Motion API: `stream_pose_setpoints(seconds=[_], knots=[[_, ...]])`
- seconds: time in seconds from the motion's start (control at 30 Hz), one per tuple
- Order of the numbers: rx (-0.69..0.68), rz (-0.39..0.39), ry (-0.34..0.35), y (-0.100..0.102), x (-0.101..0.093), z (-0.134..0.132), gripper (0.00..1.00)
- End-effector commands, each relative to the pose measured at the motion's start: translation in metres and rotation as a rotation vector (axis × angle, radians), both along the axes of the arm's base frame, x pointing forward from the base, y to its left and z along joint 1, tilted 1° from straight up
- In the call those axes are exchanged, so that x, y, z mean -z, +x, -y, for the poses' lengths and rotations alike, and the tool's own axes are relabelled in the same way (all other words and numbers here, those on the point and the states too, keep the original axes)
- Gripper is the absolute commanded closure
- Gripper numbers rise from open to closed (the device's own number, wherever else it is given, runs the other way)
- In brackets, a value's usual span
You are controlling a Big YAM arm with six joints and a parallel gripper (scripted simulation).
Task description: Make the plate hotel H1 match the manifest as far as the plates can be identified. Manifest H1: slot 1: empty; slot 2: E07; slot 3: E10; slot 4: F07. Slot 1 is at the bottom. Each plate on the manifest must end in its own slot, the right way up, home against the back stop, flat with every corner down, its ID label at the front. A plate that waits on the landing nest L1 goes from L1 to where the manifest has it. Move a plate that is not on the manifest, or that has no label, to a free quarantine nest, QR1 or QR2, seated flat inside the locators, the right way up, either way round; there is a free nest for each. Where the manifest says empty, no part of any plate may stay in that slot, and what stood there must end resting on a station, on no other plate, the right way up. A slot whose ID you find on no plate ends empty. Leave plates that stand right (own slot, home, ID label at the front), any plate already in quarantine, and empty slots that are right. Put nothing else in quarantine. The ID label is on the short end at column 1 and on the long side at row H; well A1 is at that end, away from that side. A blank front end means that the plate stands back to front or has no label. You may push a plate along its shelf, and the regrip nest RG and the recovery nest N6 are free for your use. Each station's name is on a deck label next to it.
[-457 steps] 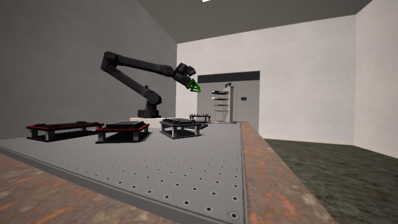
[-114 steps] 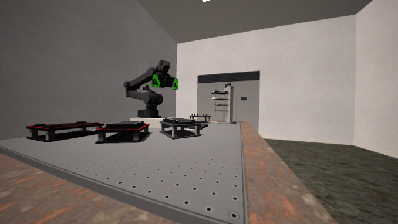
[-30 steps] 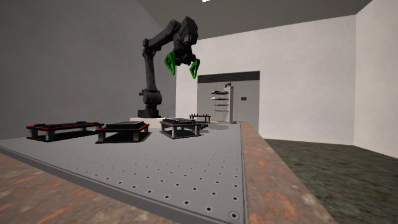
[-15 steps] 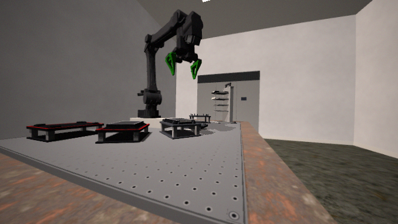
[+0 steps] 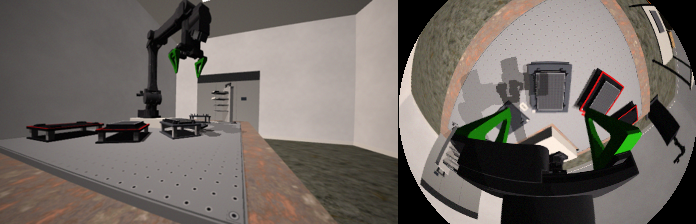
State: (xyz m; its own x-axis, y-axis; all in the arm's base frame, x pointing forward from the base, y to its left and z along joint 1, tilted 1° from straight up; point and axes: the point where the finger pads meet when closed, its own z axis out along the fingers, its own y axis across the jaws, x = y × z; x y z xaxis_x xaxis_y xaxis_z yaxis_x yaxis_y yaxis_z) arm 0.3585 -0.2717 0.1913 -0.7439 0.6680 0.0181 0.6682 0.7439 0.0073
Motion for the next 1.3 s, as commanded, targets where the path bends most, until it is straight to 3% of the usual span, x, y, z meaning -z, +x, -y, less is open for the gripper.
stream_pose_setpoints(seconds=[0.0,1.27], knots=[[0.0,0.038,-0.027,0.018,-0.022,0.024,0.0],[0.0,0.037,-0.029,0.092,-0.019,0.098,0.0]])
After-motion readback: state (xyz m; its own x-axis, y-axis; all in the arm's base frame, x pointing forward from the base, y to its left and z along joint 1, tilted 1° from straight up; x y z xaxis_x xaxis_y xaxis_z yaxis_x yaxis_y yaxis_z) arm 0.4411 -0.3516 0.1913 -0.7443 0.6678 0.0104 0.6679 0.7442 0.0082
